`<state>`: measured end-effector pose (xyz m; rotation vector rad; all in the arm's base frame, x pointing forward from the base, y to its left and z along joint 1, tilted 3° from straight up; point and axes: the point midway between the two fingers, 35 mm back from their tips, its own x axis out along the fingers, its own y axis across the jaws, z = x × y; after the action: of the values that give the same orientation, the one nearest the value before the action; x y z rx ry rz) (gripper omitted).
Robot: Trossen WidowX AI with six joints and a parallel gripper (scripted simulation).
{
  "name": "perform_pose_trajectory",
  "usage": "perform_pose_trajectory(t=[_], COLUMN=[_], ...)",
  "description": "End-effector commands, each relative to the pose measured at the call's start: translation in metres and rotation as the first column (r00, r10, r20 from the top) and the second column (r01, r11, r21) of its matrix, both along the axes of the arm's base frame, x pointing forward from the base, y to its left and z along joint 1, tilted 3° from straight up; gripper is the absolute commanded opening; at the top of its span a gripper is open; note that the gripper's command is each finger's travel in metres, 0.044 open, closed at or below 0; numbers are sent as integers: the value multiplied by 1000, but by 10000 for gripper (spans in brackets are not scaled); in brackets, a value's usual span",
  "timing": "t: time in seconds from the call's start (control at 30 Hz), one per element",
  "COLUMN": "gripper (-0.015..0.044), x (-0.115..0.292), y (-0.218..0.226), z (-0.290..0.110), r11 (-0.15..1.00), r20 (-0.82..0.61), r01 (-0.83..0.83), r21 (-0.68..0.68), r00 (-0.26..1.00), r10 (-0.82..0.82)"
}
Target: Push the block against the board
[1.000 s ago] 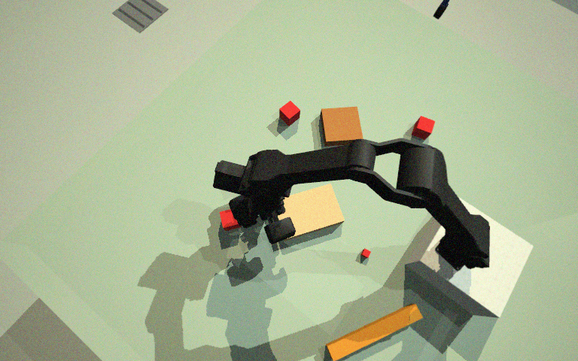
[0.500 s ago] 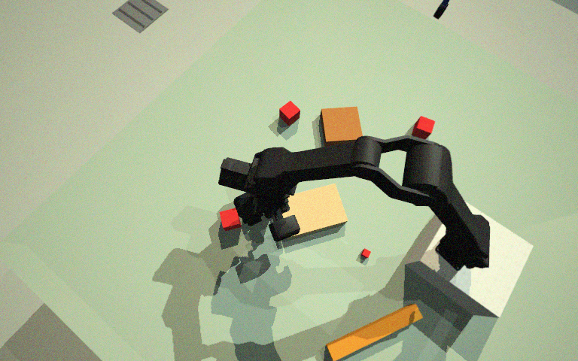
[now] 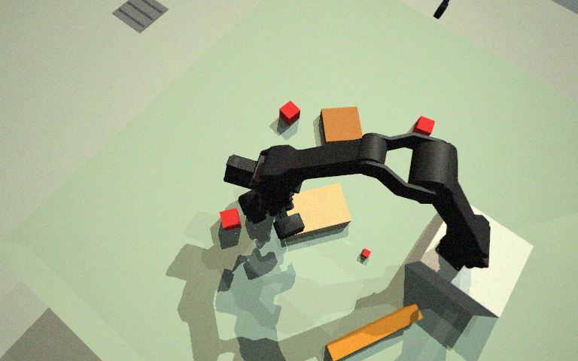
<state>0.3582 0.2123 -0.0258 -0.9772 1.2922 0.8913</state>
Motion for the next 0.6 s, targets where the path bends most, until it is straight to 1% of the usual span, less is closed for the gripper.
perform_pose_trajectory(t=[0.0, 0.57], gripper=[0, 0], x=[-4, -8], y=[-7, -19], z=[-3, -3], r11=[1000, 1000], r20=[-12, -12], r01=[-2, -2], r21=[-10, -11], r00=[1000, 1000], r10=[2, 2])
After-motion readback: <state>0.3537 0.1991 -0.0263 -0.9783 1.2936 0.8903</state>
